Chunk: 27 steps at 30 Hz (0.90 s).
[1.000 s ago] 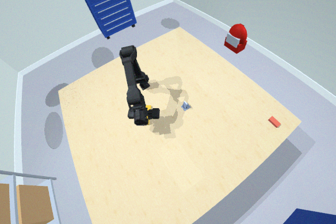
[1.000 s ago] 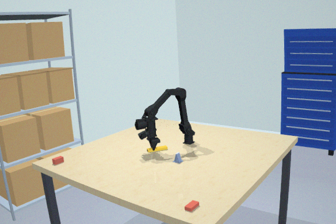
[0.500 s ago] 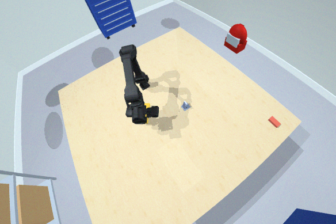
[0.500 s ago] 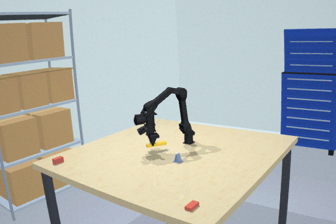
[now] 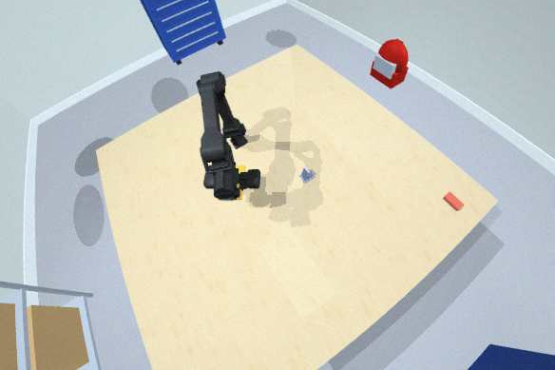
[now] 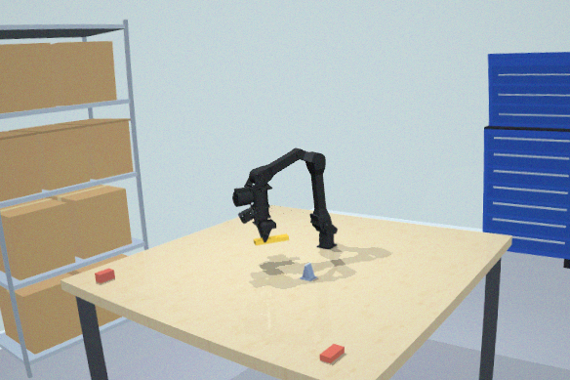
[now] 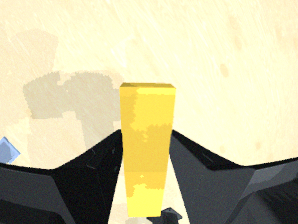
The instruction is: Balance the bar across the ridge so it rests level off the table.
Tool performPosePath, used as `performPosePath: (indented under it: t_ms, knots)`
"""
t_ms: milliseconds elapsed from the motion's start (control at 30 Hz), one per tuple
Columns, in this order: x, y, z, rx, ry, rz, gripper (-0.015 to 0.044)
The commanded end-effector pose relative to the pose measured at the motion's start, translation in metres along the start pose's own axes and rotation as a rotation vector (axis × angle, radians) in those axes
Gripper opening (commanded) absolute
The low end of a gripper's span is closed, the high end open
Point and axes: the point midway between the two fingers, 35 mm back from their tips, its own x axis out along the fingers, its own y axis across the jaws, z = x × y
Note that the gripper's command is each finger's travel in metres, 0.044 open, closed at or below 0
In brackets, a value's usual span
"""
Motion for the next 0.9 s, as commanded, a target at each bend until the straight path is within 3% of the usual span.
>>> performPosePath:
  t_ms: [0, 333, 867]
  knots:
    - [-0.015, 0.0, 0.0, 0.003, -0.017, 0.006, 0.0]
    - [-0.032, 0.002, -0.002, 0.013, -0.017, 0.007, 0.0]
    - [-0.035, 0.053, 0.003, 0.22, -0.016, 0.013, 0.0]
